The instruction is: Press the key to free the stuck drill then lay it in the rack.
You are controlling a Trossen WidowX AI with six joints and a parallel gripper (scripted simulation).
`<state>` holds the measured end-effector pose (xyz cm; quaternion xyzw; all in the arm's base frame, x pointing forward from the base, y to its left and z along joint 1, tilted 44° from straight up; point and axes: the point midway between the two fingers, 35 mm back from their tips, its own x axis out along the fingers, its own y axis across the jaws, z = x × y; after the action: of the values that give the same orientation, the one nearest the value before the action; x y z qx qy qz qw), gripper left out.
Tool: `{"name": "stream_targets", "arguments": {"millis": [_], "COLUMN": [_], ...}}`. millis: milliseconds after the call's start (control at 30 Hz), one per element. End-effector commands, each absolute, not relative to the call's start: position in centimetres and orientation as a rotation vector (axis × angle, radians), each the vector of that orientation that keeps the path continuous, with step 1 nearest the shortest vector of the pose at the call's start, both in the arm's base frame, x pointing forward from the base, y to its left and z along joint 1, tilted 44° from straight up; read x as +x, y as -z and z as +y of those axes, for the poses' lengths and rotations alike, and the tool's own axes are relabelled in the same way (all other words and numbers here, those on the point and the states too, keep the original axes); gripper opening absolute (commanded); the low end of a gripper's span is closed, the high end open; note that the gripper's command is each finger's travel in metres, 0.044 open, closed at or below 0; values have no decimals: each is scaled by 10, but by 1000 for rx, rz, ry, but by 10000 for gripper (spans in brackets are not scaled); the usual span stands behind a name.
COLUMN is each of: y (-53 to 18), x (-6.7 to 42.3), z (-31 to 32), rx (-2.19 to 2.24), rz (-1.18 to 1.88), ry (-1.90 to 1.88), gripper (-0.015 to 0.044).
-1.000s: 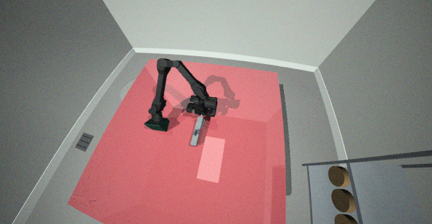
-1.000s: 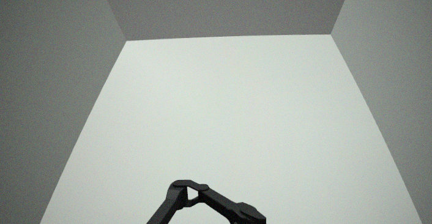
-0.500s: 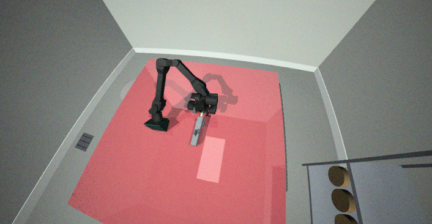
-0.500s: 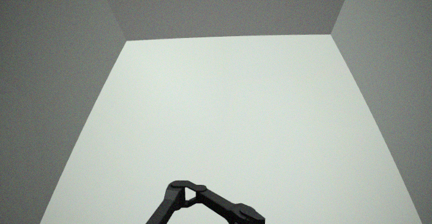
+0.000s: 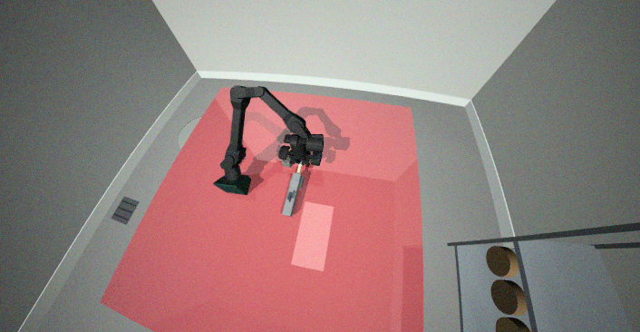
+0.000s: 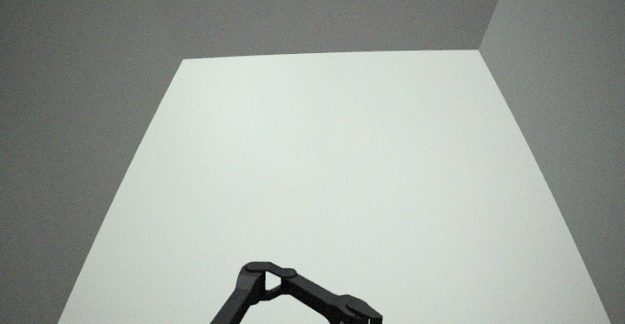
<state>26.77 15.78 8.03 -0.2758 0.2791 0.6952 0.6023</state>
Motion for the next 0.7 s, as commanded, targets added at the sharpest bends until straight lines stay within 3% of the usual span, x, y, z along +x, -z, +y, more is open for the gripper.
{"name": "stream_targets", "arguments": {"millis": [0,400,667], "y": [-79,-75,-71], "x": [268,268,268], "z": [157,156,154], "rx": [-638,-636,-636], "rz": [648,643,643], "ry": [-1610,-1609,-1609], "gripper": [131,440,440]}}
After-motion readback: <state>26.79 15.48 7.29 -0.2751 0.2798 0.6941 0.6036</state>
